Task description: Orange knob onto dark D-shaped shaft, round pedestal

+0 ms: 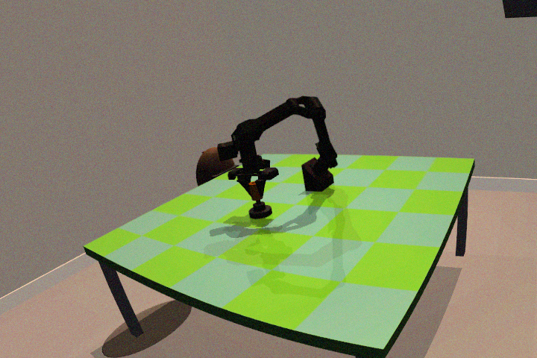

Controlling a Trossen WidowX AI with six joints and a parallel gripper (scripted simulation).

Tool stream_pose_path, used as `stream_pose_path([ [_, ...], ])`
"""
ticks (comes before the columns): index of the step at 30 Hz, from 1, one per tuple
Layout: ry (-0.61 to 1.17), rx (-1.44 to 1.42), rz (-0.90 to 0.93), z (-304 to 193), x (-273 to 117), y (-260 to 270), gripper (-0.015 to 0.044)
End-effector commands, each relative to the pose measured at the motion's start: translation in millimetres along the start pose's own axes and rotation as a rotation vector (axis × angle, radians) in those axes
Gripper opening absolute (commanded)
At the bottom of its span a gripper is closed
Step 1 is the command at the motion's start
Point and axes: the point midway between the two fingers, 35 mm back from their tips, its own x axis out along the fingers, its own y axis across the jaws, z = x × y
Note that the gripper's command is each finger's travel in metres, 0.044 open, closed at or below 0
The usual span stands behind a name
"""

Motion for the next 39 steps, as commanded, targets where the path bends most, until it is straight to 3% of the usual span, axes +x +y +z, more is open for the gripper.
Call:
stream_pose_path([
  [1,0.001,0.007,0.001,0.7,1.4,0.0,0.0],
  [39,0.001,0.047,0.001,-0.3,4.4,-1.0,0.0],
])
